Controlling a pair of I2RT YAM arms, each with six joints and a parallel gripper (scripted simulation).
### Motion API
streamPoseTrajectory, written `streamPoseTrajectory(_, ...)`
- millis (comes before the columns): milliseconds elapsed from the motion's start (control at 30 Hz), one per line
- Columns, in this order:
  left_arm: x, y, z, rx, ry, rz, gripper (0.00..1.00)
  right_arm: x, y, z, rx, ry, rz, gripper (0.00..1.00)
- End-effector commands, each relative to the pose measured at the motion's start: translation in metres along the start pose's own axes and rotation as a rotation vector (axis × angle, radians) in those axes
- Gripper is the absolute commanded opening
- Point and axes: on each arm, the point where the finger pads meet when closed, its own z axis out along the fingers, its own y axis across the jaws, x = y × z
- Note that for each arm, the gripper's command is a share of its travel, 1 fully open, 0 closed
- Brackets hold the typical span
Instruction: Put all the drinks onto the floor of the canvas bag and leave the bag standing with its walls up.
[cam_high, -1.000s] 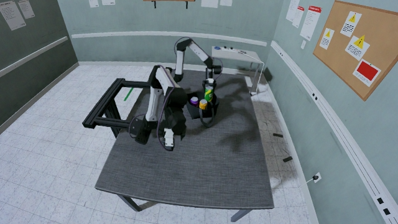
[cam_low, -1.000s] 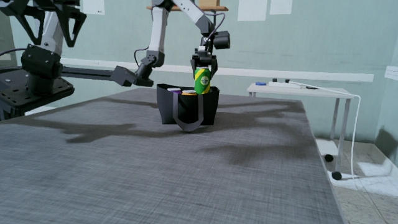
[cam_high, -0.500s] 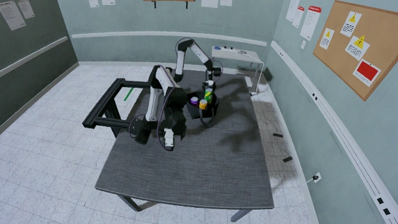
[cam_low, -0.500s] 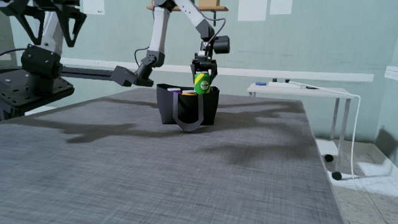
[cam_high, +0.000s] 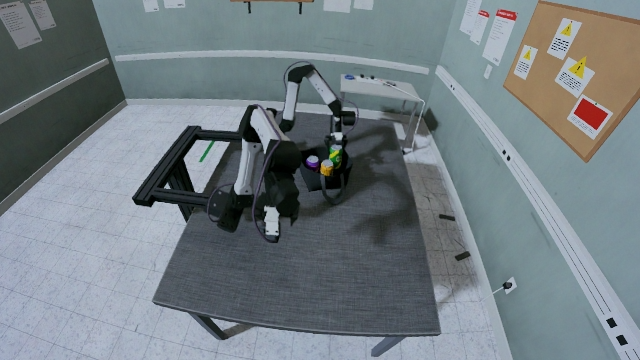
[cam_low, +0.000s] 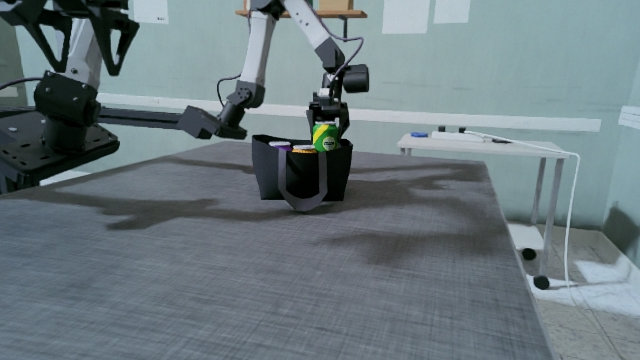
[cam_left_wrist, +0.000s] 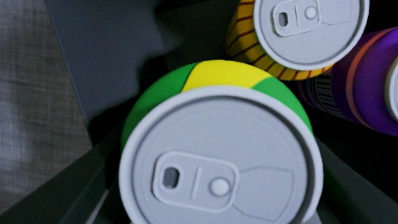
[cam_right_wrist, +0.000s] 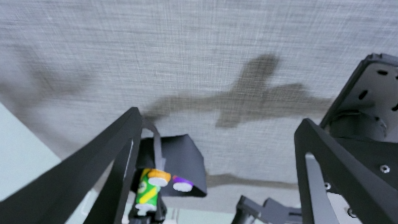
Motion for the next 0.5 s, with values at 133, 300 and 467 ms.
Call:
streamPoseTrajectory(133,-0.009,0.015,0.001,-0.052,-0.062,0.032,0.7,0.003,0.002,-0.004,-0.012,-0.002,-0.012,0.86)
streamPoseTrajectory(300,0.001,0.007,0.012,-0.032,-0.055,0.026,0.7,0.003,0.002,-0.004,-0.012,-0.002,-0.012,0.86)
streamPoseTrajectory(467,0.003,0.004,0.019,-0.026,-0.059,0.031,0.7,0.003,0.002,-0.004,-0.012,-0.002,-0.012,0.86)
